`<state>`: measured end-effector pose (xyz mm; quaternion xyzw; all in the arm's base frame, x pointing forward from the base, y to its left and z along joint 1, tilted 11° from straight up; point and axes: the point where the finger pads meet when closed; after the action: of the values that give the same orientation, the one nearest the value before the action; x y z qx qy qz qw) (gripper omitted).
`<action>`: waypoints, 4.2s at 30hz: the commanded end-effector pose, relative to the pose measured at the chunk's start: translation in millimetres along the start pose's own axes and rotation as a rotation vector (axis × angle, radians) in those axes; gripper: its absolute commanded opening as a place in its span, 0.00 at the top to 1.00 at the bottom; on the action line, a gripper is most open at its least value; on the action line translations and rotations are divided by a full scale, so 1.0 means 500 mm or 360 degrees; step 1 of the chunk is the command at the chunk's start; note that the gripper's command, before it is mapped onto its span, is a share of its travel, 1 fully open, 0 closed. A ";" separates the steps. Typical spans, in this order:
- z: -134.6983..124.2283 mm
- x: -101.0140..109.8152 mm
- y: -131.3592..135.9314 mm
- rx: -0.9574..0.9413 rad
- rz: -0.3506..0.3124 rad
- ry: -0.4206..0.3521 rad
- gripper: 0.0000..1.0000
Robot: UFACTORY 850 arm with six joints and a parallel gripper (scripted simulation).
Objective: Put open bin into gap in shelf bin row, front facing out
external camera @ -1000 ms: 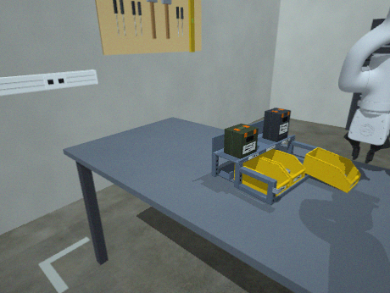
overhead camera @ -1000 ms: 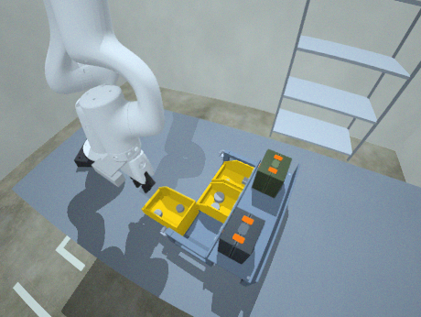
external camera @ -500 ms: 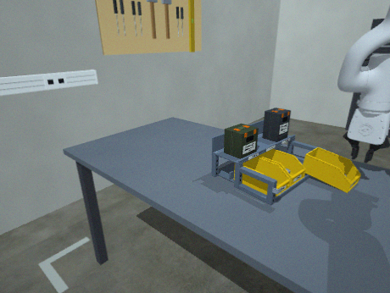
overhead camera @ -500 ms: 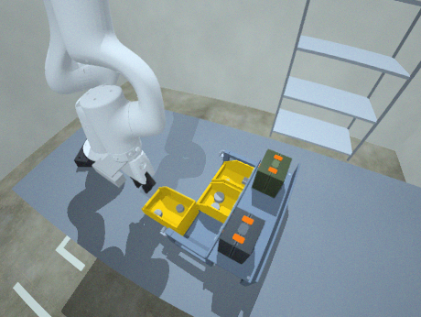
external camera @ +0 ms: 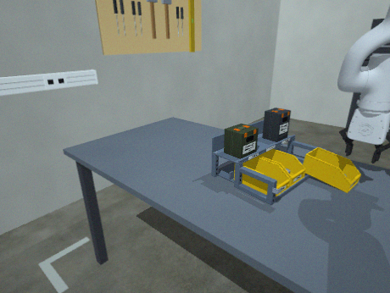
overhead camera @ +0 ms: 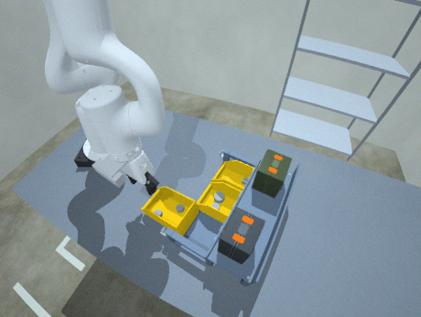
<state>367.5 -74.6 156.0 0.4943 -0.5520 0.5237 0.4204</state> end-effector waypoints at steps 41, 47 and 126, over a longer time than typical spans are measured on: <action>0.000 -0.169 0.003 0.0000 0.0199 -0.0003 0.00; 0.000 -0.157 0.003 -0.0006 0.0100 -0.0004 0.00; 0.000 -0.174 -0.003 0.0000 0.0199 -0.0003 0.00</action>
<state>382.1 -65.3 70.7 0.4600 -0.5820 0.5480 0.3865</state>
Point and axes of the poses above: the point where the finger pads meet when closed, its own x axis back along the fingers, its own y axis across the jaws, z = x × y, and after that the axes turned 1 degree about -x, right-handed
